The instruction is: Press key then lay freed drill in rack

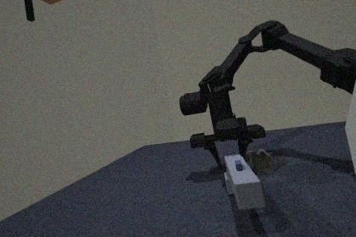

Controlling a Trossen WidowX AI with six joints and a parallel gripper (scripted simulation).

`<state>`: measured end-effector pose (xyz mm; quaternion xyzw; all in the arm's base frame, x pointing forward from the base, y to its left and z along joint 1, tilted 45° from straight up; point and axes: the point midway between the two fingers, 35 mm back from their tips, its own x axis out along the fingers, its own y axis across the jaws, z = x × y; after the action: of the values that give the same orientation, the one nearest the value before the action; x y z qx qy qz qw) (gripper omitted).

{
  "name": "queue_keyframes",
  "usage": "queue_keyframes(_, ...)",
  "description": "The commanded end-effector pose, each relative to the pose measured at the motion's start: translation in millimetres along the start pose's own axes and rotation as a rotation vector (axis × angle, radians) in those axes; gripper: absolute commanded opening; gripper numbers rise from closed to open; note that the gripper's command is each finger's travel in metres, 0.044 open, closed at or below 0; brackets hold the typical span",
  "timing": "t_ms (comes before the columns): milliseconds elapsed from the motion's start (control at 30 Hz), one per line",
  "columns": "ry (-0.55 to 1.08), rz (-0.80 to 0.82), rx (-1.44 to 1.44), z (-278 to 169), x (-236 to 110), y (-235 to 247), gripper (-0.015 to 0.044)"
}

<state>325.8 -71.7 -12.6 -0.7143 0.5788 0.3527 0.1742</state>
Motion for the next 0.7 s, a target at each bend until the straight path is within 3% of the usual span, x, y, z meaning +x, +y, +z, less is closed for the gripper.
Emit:
queue_keyframes(0, 0.002, -0.003, 0.005, 1.9, 0.6, 0.2, 0.0341)
queue_keyframes(133, 0.005, -0.009, 0.009, 4.0, 0.9, -1.1, 0.0440)
queue_keyframes(667, 0.005, -0.009, 0.010, 10.6, 1.6, -2.1, 0.0440)
